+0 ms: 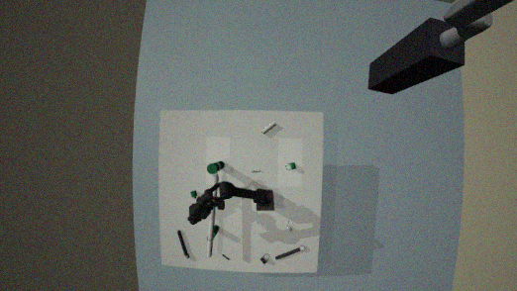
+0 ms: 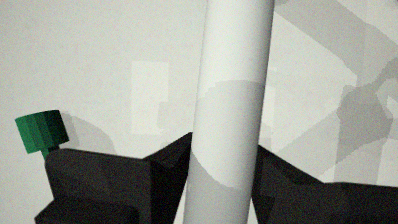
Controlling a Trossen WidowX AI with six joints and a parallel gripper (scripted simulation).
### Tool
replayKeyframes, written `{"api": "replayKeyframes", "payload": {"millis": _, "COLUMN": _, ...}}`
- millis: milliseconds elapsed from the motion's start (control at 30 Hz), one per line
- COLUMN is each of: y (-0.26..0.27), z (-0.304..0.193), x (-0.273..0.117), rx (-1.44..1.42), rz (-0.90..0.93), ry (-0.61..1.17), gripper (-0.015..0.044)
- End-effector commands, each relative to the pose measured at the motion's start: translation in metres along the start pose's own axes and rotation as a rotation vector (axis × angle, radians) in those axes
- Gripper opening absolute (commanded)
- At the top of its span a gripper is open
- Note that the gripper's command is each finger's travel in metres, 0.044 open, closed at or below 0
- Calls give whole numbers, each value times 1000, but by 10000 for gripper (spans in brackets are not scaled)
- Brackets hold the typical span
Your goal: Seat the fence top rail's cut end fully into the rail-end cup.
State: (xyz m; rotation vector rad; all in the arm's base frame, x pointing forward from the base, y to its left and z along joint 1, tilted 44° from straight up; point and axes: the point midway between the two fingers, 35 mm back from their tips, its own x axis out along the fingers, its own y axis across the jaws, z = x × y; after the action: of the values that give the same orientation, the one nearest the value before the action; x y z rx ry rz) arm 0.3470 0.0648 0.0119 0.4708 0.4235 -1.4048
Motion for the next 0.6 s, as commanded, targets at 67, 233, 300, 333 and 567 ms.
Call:
{"api": "replayKeyframes", "payload": {"millis": 67, "y": 2, "z": 8, "x": -3, "rx": 1, "rz": 11, "ry": -4, "gripper": 0}}
{"api": "replayKeyframes", "payload": {"millis": 233, "y": 3, "z": 12, "x": -3, "rx": 0, "rz": 11, "ry": -4, "gripper": 0}}
{"api": "replayKeyframes", "payload": {"millis": 300, "y": 3, "z": 13, "x": -3, "rx": 0, "rz": 11, "ry": -4, "gripper": 0}}
{"api": "replayKeyframes", "payload": {"millis": 333, "y": 3, "z": 14, "x": -3, "rx": 0, "rz": 11, "ry": -4, "gripper": 0}}
{"api": "replayKeyframes", "payload": {"millis": 567, "y": 3, "z": 18, "x": -3, "rx": 0, "rz": 11, "ry": -5, "gripper": 0}}
